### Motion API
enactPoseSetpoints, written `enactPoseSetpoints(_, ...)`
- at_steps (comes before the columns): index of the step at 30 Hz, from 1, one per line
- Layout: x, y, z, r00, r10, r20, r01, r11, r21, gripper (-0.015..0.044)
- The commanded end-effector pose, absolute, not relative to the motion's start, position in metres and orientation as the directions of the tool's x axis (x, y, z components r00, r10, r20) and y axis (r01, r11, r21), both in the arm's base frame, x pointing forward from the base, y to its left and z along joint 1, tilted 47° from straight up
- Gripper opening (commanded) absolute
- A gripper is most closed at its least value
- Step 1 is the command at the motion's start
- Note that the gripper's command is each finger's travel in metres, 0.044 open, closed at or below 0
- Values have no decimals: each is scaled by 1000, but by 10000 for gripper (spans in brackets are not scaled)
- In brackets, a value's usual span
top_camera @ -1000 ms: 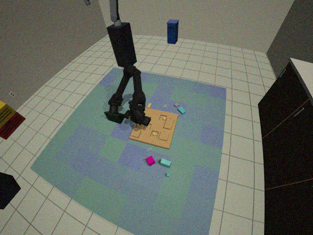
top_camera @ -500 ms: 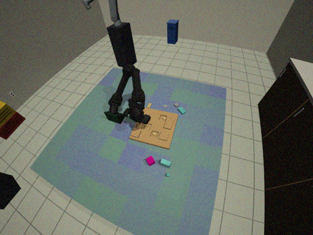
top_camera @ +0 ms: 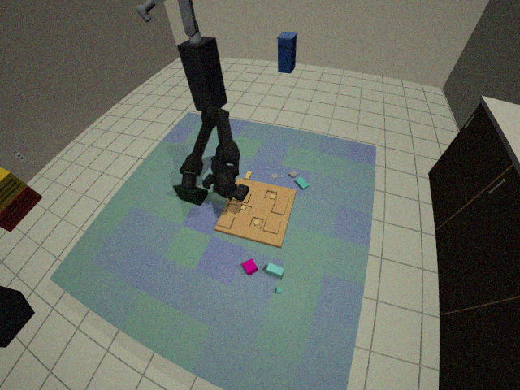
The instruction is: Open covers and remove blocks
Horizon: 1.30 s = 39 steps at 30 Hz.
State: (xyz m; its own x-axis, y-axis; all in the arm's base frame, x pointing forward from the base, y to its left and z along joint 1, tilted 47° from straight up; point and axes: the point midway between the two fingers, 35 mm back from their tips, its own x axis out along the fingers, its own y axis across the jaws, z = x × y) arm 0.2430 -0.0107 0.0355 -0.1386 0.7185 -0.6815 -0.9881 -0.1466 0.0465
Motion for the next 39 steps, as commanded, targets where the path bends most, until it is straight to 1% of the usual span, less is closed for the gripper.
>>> enactPoseSetpoints(1, 245, -19, 43, -135, 716, -685, -988, -148, 40, 80)
enactPoseSetpoints(22, 269, 20, 85, -127, 690, -712, -990, -138, 42, 80)
enactPoseSetpoints(39, 277, 61, 127, -119, 685, -719, -990, -132, 38, 80)
